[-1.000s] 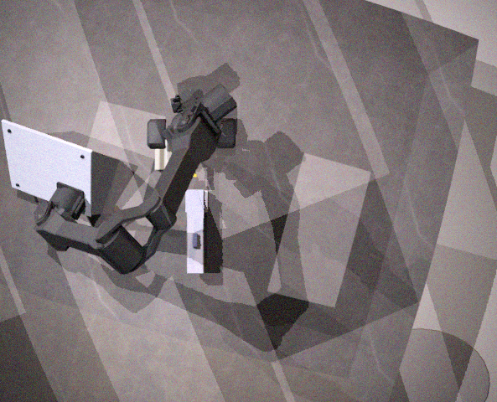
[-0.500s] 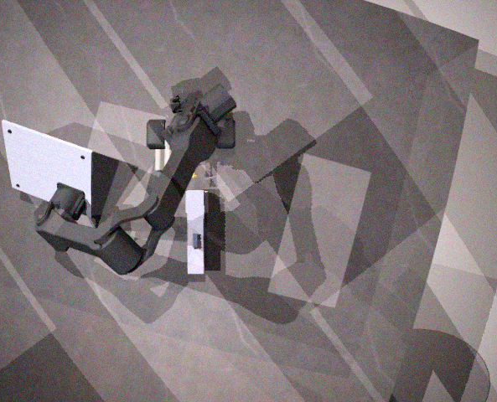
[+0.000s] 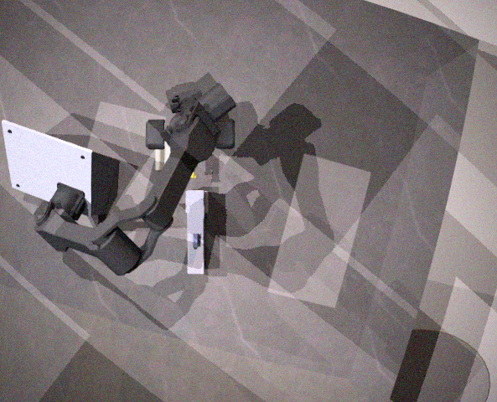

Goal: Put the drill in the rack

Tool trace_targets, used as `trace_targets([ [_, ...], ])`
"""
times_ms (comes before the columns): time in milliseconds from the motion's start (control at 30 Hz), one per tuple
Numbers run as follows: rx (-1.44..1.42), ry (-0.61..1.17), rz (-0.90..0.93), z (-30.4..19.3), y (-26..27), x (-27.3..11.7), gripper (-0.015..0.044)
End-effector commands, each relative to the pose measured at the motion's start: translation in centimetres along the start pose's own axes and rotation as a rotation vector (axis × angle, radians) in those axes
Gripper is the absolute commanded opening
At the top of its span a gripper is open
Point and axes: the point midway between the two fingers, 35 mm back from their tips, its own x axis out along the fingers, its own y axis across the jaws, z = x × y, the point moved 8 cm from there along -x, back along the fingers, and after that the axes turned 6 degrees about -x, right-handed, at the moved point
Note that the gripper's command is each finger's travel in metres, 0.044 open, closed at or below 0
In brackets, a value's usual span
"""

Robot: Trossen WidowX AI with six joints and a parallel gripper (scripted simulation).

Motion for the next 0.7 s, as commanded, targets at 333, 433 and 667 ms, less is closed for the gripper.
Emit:
trace_targets([
  [333, 0.009, -0.005, -0.003, -0.12, -0.06, -0.54, 0.0],
  [433, 0.009, -0.005, -0.003, -0.14, -0.05, -0.6, 0.0],
  [667, 0.009, -0.005, -0.003, -0.17, -0.03, -0.73, 0.0],
])
